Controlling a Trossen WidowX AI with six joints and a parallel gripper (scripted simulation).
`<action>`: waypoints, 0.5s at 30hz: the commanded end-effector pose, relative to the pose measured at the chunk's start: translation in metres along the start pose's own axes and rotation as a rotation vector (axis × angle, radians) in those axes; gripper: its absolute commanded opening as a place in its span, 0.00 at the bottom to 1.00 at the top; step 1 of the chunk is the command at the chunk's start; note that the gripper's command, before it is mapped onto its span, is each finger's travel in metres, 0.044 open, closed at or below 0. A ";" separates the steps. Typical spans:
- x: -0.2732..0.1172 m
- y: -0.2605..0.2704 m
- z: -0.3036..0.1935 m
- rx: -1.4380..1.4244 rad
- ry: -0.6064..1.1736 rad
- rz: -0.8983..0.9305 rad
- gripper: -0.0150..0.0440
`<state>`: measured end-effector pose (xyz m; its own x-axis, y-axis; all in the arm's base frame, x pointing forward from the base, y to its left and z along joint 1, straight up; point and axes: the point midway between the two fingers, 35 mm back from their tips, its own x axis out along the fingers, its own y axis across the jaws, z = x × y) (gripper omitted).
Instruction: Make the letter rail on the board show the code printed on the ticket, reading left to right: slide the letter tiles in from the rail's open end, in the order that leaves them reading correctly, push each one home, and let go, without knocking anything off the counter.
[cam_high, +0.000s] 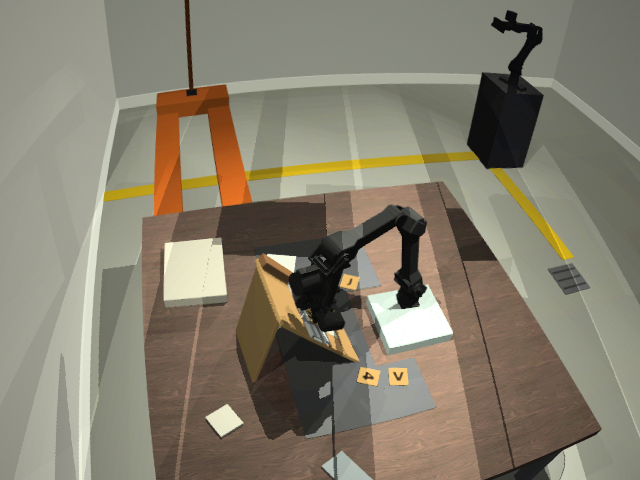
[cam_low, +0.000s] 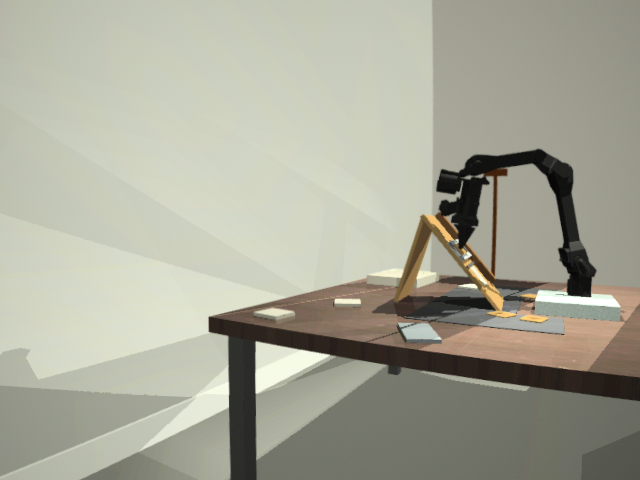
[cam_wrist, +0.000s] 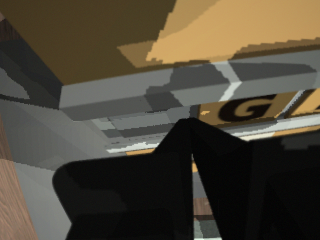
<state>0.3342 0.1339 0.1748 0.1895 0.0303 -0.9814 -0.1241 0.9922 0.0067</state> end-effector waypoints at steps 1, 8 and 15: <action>0.004 0.001 0.002 -0.004 0.006 0.001 0.25; 0.007 0.001 0.004 -0.004 0.006 0.001 0.25; 0.006 0.000 0.004 -0.004 0.006 0.001 0.25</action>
<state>0.3385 0.1346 0.1706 0.1873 0.0293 -0.9819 -0.1242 0.9922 0.0060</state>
